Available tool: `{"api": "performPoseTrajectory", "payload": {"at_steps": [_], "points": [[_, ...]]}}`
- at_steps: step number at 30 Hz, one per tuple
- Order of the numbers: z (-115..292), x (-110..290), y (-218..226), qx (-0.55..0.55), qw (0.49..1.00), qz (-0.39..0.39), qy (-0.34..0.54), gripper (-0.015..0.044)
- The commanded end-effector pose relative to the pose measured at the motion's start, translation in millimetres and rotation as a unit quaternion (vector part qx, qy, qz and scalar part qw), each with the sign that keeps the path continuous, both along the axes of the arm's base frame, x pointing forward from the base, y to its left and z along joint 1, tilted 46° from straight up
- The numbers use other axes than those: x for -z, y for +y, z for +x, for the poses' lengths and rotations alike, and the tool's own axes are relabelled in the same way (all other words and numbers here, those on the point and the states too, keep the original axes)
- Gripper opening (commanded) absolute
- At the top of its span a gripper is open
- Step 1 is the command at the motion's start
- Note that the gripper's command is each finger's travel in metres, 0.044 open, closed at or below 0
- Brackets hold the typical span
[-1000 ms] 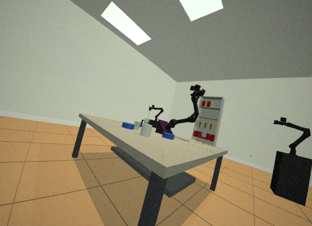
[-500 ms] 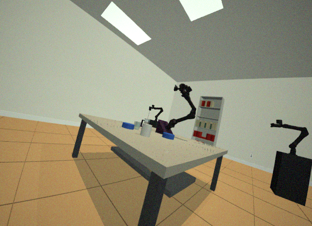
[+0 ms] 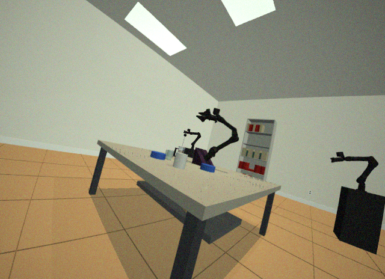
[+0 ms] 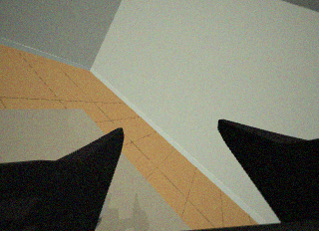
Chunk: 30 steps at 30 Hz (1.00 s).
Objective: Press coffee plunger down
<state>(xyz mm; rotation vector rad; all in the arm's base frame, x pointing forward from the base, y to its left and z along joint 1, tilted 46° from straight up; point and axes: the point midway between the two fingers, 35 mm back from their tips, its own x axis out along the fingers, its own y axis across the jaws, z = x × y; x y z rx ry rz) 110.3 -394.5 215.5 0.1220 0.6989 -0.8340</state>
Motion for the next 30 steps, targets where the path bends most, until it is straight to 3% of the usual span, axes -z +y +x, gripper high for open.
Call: {"api": "performPoseTrajectory", "payload": {"at_steps": [1,9,20,30], "points": [[33.3,45.3,35.7,-0.05,0.988,0.131,-0.061,0.044],[79.8,99.6,116.1,-0.1,0.901,0.389,-0.166,0.044],[81.1,145.0,156.0,-0.088,0.9,0.394,-0.164,0.044],[87.0,149.5,156.4,-0.089,0.9,0.394,-0.164,0.044]]}}
